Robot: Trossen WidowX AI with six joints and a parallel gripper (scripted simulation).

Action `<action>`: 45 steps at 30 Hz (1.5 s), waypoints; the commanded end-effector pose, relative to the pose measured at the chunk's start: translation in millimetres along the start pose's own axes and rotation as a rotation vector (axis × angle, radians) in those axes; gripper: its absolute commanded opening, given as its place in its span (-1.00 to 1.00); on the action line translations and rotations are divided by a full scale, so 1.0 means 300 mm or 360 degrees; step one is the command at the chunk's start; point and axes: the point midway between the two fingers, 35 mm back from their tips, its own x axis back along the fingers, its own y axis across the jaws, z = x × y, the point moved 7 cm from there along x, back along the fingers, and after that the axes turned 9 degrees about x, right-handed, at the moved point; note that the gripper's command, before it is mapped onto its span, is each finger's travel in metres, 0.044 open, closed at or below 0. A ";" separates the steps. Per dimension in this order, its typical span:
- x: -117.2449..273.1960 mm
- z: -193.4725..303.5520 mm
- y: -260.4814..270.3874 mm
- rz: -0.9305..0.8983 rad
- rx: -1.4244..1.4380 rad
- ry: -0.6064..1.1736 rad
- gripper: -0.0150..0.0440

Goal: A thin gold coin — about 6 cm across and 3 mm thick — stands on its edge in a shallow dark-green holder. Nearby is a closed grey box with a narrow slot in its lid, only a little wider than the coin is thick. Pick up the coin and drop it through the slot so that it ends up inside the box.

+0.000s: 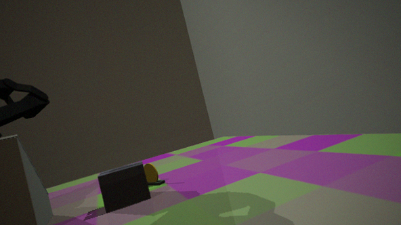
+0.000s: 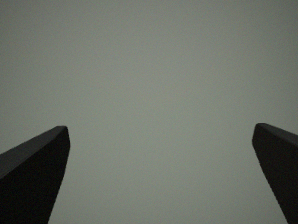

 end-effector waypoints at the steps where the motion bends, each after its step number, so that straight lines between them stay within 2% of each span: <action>1: 0.000 -0.002 0.006 -0.0017 -0.0003 -0.0002 0.78; 9: 0.058 -0.108 0.283 -0.0777 -0.0110 -0.0068 0.06; 20: 0.255 -0.191 0.515 -0.1479 -0.0064 -0.0111 0.05; 23: 0.314 -0.205 0.535 -0.1590 0.0062 -0.0159 0.05; 30: 0.558 -0.260 0.667 -0.2251 0.0069 -0.0066 0.05; 36: 0.801 -0.264 0.699 -0.2722 0.0234 -0.0048 0.05; 40: 0.921 -0.265 0.703 -0.2971 0.0301 0.0069 0.05; 45: 1.134 -0.248 0.667 -0.3365 0.0497 0.0323 0.05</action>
